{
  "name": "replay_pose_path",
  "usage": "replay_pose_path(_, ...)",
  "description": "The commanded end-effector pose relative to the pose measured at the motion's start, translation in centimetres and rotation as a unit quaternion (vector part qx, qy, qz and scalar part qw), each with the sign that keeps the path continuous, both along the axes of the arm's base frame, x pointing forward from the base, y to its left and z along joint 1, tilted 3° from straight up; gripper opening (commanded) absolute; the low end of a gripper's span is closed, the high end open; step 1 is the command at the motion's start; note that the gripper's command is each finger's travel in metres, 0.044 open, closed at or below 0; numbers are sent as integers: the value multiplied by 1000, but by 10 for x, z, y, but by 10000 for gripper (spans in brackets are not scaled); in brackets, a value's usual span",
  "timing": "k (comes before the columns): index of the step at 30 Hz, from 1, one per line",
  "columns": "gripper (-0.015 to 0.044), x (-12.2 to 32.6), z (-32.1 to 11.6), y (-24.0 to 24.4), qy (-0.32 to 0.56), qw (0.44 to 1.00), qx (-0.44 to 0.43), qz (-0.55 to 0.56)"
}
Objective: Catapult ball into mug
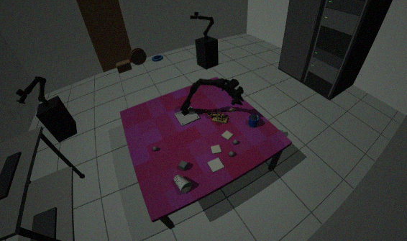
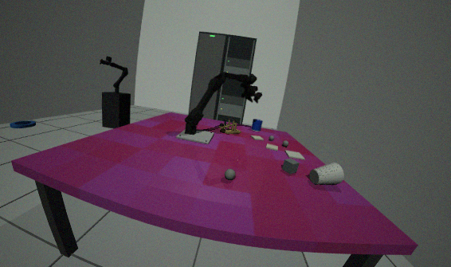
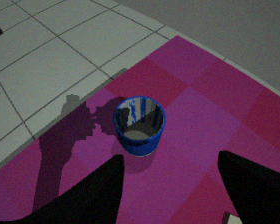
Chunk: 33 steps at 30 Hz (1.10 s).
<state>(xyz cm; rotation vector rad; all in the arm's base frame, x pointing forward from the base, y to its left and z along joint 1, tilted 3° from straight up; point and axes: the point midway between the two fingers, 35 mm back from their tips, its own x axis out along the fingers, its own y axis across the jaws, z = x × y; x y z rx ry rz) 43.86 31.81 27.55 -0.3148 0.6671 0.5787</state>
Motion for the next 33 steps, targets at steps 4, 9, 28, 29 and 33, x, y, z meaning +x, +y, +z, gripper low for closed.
replay_pose_path(4, 99, 2, -2, 0, -2, 1000, -3, 0)
replay_pose_path(9, 0, 2, -2, 0, -2, 1000, -3, 0)
replay_pose_path(28, 0, -55, -53, 6, 42, 986, -145, 66)
replay_pose_path(29, 0, -60, -58, 6, 45, 984, -158, 72)
replay_pose_path(33, 0, -81, -73, 4, 58, 971, -208, 99)
